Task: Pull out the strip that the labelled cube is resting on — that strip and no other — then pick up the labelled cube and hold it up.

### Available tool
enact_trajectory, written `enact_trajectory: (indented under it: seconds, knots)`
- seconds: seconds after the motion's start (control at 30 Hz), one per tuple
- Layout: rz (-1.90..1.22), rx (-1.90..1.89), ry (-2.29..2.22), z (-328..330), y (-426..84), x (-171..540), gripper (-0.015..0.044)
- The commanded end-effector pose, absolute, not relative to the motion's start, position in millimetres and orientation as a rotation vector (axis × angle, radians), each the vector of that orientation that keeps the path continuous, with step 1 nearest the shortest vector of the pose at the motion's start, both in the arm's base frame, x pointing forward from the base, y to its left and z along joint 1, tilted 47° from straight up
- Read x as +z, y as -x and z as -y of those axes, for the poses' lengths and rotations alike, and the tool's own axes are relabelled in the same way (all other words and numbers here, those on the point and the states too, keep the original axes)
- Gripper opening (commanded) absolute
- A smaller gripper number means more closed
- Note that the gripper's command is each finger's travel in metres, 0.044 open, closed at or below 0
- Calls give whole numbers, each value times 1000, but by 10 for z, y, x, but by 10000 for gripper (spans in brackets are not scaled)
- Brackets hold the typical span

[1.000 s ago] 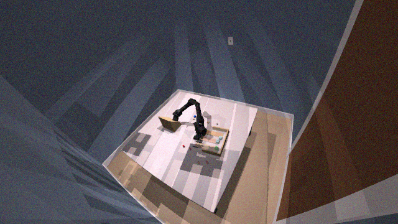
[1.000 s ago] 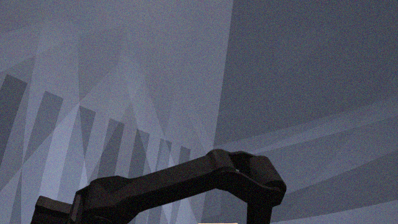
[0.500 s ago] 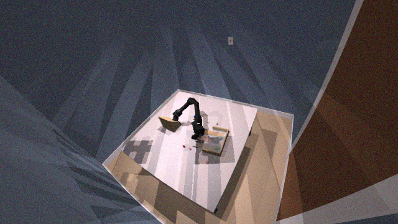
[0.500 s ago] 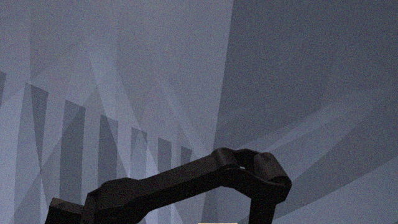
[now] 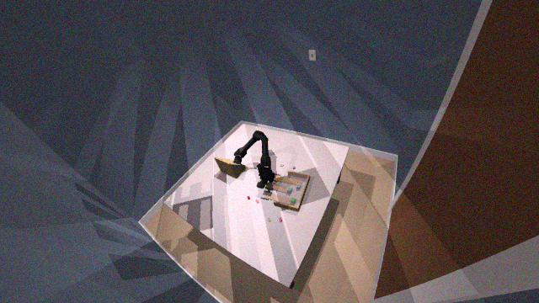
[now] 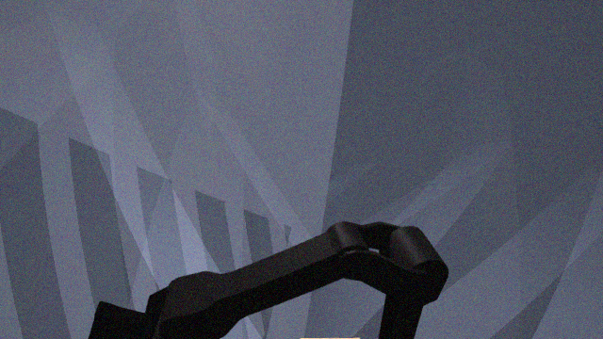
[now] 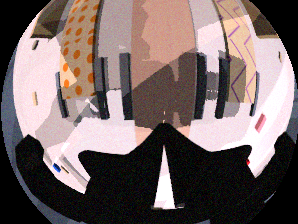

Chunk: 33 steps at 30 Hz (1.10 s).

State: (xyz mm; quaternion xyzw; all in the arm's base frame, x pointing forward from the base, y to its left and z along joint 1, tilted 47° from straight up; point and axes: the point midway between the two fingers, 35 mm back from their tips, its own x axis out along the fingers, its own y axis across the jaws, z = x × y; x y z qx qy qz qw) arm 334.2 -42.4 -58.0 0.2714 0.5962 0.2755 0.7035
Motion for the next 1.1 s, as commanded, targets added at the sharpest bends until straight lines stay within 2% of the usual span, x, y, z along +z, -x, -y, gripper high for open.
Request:
enact_trajectory:
  seconds: [0.0,1.07]
  knots:
    - [-1344,620,-602,384,-3235,-625,0]
    - [-1346,619,-602,366,-2750,-695,0]
